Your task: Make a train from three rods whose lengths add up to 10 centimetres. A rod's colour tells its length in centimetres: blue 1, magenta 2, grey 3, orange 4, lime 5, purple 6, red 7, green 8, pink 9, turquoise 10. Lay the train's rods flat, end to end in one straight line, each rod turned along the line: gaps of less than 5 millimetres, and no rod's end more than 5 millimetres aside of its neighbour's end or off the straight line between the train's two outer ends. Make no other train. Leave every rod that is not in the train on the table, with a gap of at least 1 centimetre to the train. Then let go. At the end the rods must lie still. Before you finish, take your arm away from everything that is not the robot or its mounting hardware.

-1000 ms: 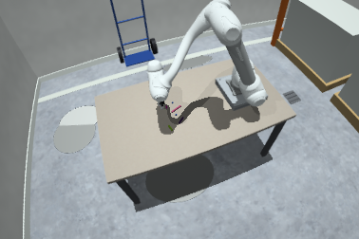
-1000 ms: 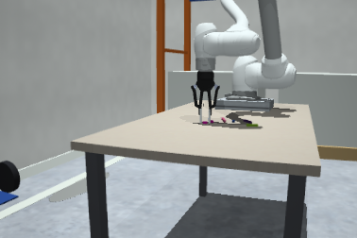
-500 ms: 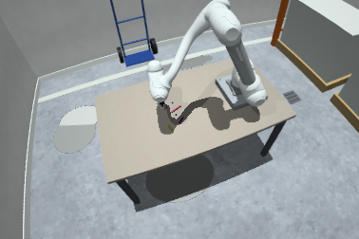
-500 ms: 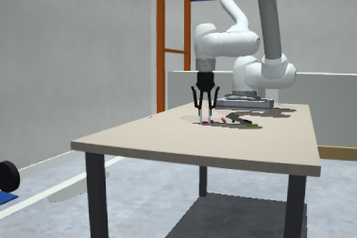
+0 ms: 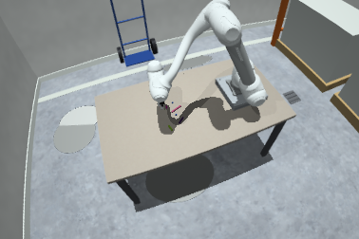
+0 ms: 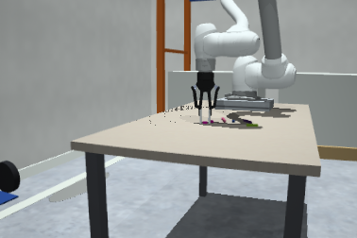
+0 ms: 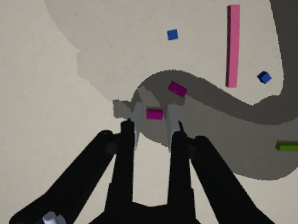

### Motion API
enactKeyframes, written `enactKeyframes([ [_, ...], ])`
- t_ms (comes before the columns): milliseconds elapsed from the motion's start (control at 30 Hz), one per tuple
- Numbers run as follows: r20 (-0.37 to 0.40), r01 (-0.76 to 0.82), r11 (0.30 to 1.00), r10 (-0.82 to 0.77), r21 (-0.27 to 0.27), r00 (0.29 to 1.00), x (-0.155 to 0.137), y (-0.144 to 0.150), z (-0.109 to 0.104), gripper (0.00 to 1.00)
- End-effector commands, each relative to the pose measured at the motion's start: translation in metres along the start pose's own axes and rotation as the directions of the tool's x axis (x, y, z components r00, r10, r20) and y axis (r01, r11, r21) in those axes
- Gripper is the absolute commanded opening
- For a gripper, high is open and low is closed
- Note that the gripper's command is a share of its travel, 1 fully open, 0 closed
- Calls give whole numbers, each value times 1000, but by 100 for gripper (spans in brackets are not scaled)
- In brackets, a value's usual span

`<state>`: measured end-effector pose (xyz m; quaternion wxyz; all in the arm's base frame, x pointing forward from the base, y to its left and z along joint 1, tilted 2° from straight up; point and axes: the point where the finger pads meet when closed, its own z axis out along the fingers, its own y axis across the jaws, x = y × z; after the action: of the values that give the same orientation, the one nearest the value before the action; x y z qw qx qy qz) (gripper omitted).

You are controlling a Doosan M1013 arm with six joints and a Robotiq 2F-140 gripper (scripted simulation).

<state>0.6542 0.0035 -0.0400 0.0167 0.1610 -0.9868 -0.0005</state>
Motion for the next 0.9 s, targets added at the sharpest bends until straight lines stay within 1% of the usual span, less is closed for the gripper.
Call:
enactKeyframes([
  [0,0,0,1000,0,0,1000,0,0,0,21],
  [400,0,0,1000,0,0,1000,0,0,0,21],
  [433,0,0,1000,0,0,1000,0,0,0,9],
  [867,0,0,1000,0,0,1000,0,0,0,9],
])
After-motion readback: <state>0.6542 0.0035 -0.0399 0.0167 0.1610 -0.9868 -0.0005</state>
